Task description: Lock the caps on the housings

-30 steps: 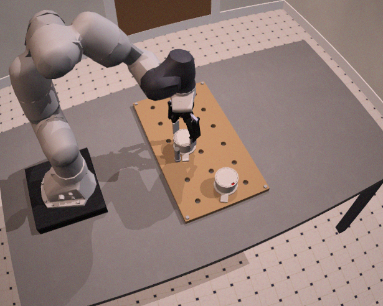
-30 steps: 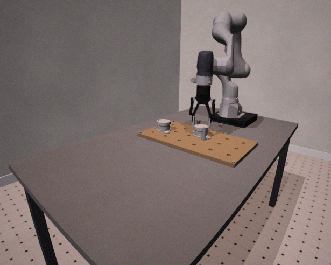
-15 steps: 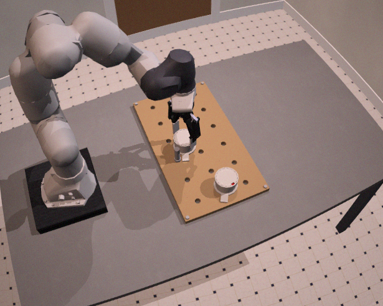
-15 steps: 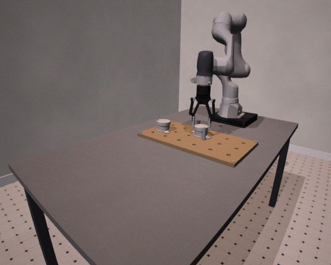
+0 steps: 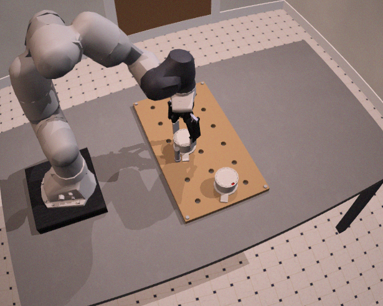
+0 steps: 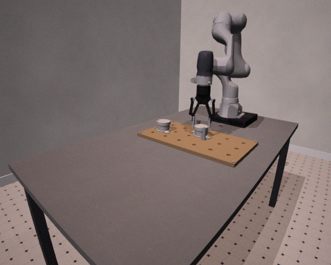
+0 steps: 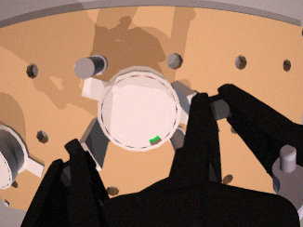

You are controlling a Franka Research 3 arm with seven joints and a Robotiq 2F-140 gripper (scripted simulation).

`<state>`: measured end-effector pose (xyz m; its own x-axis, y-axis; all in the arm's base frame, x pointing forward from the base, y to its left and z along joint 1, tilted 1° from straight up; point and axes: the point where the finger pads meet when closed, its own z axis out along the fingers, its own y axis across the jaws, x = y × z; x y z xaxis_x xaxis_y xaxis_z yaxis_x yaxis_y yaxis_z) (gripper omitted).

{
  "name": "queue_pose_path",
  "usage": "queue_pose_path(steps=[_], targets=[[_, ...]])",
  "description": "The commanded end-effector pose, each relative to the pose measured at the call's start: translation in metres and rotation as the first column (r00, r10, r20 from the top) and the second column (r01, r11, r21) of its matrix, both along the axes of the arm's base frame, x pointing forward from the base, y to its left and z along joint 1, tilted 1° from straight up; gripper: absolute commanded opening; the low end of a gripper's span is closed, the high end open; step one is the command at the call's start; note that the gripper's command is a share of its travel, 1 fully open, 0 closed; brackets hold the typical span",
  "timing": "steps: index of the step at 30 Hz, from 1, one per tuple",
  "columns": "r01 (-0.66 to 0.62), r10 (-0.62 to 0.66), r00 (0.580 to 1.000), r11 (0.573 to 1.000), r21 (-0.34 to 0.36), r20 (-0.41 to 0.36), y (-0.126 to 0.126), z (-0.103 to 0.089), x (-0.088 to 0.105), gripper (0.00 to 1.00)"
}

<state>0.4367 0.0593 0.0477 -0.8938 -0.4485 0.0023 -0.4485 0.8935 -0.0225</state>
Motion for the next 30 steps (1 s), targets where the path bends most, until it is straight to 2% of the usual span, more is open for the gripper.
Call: queue_pose_path(steps=[1, 6, 11, 16, 18, 23, 30], targets=[[-0.003, 0.003, 1.0, 1.0, 0.001, -0.002, -0.0008, -0.0013, -0.0009, 0.1], [-0.022, 0.022, 1.0, 1.0, 0.001, -0.003, -0.0008, -0.0013, -0.0009, 0.1], [-0.108, 0.108, 0.994, 0.994, 0.001, -0.004, -0.0008, -0.0013, -0.0009, 0.1], [-0.238, 0.238, 0.971, 0.971, 0.0, -0.007, -0.0008, -0.0013, -0.0009, 0.1], [-0.238, 0.238, 0.971, 0.971, 0.0, -0.007, -0.0008, -0.0013, -0.0009, 0.1], [-0.344, 0.344, 0.939, 0.939, 0.0, -0.009, -0.0008, -0.0013, -0.0009, 0.1], [-0.386, 0.386, 0.923, 0.923, 0.0, -0.01, -0.0008, -0.0013, -0.0009, 0.1]])
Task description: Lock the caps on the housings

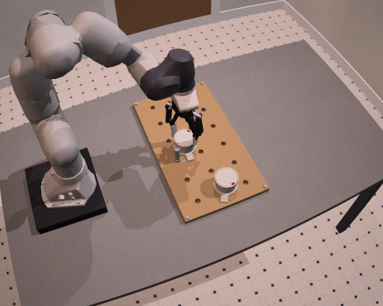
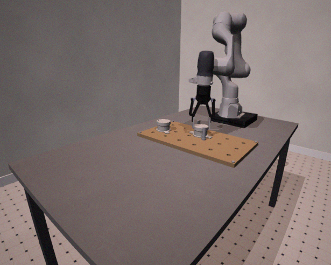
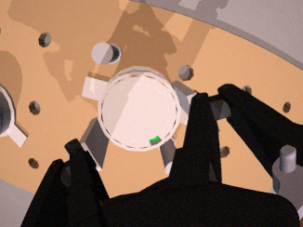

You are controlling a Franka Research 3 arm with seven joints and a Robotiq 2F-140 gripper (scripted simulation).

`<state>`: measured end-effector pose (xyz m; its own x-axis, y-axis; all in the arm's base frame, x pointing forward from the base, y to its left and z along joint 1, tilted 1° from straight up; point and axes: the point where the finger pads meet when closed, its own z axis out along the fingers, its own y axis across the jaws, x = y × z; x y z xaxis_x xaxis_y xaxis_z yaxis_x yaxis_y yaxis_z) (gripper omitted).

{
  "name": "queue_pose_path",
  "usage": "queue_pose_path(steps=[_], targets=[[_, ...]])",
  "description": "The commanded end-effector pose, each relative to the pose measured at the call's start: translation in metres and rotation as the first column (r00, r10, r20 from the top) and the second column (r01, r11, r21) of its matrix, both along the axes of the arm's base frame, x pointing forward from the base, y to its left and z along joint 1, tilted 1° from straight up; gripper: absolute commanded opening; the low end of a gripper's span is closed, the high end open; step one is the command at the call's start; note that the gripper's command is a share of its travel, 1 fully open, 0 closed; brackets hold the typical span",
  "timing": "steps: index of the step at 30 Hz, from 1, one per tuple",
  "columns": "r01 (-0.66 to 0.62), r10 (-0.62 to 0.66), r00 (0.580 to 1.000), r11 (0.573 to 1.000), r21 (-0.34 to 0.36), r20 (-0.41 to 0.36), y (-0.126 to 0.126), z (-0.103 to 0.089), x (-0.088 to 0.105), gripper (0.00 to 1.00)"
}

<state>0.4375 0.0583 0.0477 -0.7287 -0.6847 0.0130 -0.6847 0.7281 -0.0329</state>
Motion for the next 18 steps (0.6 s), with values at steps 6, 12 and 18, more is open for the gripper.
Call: queue_pose_path(steps=[6, 12, 18], targets=[[-0.116, 0.117, 0.993, 0.993, 0.012, -0.01, 0.0003, -0.0014, -0.0017, 0.1], [-0.21, 0.21, 0.978, 0.978, 0.012, -0.012, 0.0003, -0.0014, -0.0017, 0.1], [-0.361, 0.361, 0.932, 0.932, 0.012, -0.015, 0.0003, -0.0014, -0.0017, 0.1]])
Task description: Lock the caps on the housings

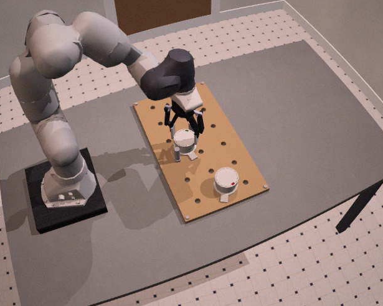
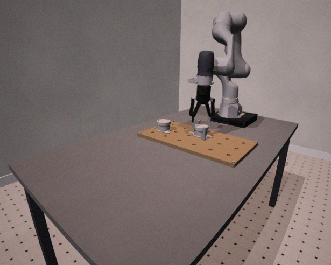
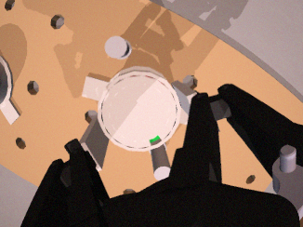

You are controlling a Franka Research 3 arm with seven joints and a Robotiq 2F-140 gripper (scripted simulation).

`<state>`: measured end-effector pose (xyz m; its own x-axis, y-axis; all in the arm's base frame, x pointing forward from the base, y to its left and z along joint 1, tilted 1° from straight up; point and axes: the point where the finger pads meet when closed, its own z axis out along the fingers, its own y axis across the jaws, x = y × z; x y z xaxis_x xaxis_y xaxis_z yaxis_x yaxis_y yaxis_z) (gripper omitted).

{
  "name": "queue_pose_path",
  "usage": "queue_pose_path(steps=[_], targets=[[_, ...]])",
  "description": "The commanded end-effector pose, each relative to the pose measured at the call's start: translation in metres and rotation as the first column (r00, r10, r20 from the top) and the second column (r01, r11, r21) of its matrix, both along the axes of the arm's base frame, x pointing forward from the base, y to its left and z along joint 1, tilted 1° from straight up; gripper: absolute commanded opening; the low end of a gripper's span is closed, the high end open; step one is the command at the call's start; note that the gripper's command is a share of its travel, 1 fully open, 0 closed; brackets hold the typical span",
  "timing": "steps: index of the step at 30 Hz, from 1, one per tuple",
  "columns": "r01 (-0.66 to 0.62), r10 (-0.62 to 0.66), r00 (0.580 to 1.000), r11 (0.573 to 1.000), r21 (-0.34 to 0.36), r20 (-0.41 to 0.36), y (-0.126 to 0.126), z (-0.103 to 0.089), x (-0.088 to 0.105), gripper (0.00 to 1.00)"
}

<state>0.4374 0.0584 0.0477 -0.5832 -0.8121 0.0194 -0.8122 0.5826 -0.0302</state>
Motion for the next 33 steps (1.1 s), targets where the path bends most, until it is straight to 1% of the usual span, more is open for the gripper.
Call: queue_pose_path(steps=[1, 10, 33], targets=[[-0.199, 0.199, 0.98, 0.98, 0.013, -0.012, 0.0002, -0.0013, -0.0017, 0.1], [-0.296, 0.296, 0.955, 0.955, 0.013, -0.014, 0.0002, -0.0013, -0.0017, 0.1], [-0.301, 0.301, 0.954, 0.954, 0.013, -0.014, 0.0023, -0.0014, -0.0041, 0.1]])
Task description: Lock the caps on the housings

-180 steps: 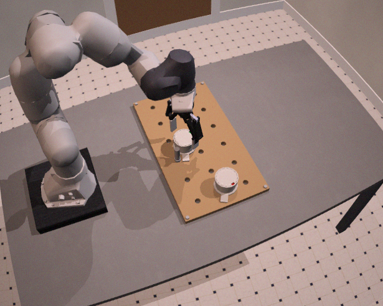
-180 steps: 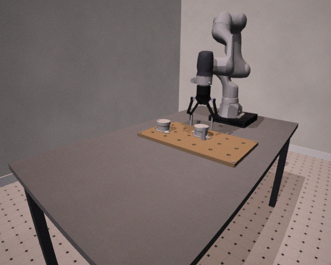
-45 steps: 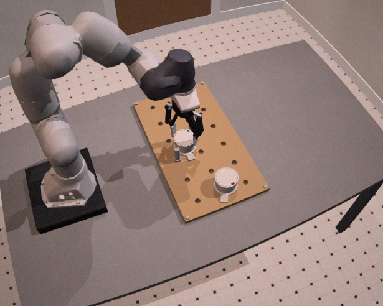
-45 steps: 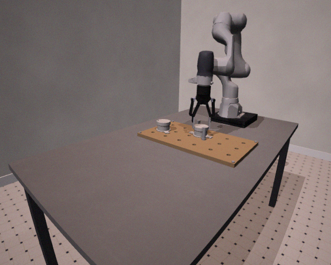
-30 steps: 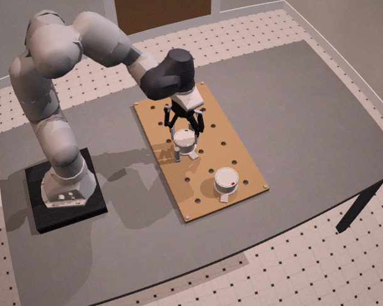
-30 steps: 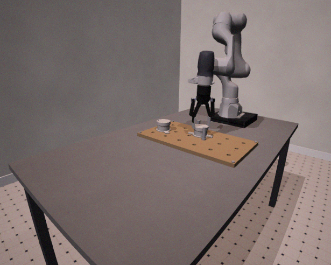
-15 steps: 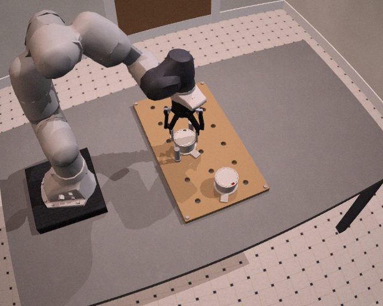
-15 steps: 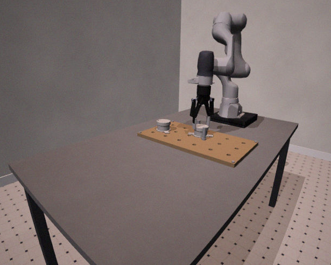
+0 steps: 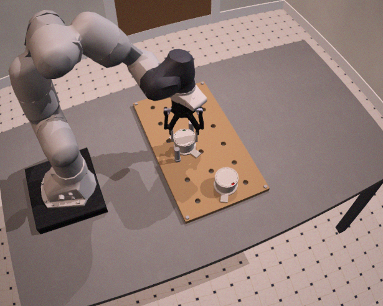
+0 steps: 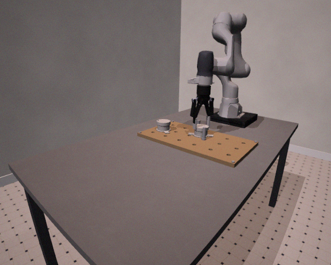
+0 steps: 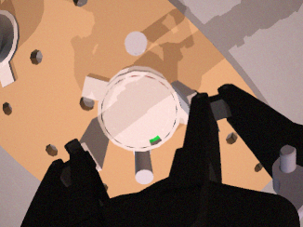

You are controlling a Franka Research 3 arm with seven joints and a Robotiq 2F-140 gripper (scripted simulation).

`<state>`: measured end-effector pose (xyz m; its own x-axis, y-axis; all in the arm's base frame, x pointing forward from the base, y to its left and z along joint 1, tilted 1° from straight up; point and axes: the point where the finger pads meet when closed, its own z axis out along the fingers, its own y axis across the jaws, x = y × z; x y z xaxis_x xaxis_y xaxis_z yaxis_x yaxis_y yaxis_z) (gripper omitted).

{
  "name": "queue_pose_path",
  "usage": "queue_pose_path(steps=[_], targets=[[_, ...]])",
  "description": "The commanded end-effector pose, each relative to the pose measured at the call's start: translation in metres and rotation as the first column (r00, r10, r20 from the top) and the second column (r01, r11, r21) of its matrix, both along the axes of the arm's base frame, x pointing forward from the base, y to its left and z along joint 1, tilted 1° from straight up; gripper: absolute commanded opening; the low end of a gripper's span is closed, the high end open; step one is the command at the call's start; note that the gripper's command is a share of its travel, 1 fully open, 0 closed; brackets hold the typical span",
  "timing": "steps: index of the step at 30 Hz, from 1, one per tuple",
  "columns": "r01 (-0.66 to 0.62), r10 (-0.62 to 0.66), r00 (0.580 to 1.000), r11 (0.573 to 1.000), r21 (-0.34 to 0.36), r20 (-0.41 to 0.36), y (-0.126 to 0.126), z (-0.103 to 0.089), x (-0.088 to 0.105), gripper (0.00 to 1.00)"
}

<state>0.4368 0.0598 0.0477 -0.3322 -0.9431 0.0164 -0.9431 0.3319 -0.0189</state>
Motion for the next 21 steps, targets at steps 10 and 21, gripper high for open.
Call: queue_pose_path(steps=[10, 21], targets=[[-0.021, 0.022, 1.0, 1.0, 0.002, -0.007, 0.004, -0.001, -0.008, 0.1], [-0.021, 0.022, 1.0, 1.0, 0.002, -0.007, 0.012, -0.002, -0.016, 0.1]])
